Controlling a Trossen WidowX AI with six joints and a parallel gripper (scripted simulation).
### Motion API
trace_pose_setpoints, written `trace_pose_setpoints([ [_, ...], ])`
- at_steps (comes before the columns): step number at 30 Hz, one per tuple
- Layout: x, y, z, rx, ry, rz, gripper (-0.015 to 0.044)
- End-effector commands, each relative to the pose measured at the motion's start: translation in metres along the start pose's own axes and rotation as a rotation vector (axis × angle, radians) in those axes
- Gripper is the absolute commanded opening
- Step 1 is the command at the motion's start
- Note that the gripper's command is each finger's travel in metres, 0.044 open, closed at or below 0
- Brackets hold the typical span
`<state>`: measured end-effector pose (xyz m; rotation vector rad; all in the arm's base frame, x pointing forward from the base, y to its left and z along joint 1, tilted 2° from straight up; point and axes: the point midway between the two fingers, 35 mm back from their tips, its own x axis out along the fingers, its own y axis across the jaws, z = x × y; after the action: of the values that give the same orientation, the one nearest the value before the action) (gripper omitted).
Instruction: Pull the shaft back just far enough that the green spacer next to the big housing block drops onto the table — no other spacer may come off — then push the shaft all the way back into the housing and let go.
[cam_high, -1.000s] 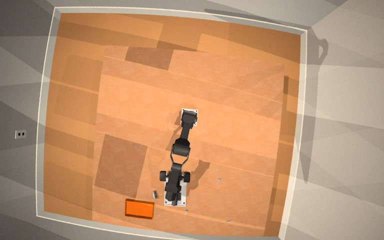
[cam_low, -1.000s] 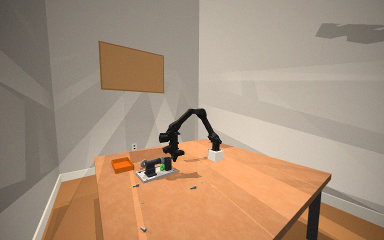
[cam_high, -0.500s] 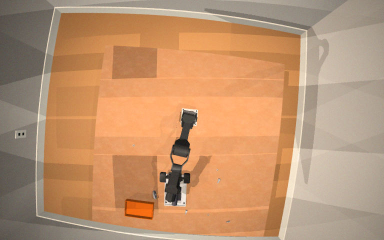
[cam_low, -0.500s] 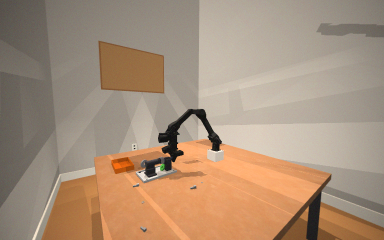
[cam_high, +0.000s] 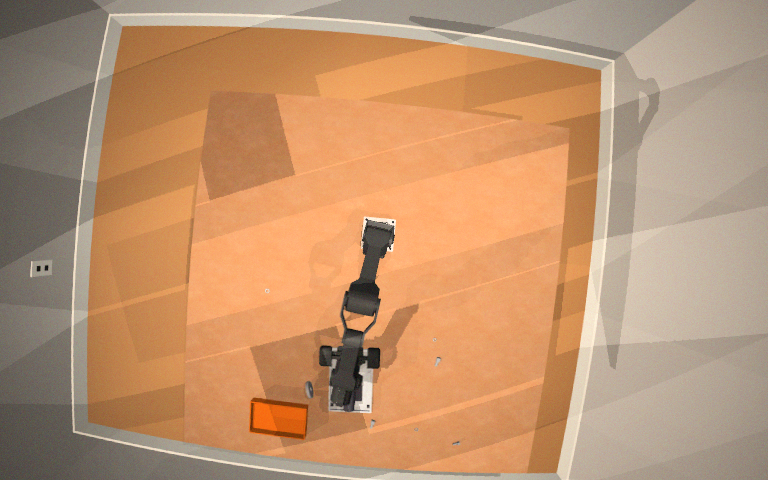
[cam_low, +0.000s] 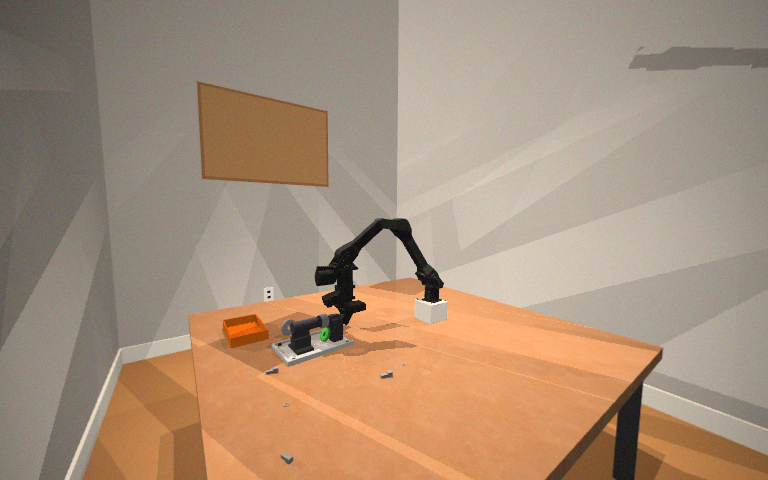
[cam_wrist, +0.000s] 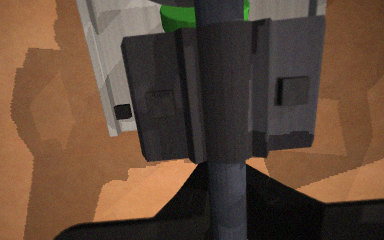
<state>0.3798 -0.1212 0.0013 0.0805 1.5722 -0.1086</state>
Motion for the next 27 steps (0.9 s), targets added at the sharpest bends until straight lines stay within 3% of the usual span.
trace_pose_setpoints([
  [1,-0.0007,0.0006,0.0043,0.003,-0.010,0.003,0.0000],
  [27,-0.0009,0.0007,0.0111,0.003,-0.011,0.003,0.0000],
])
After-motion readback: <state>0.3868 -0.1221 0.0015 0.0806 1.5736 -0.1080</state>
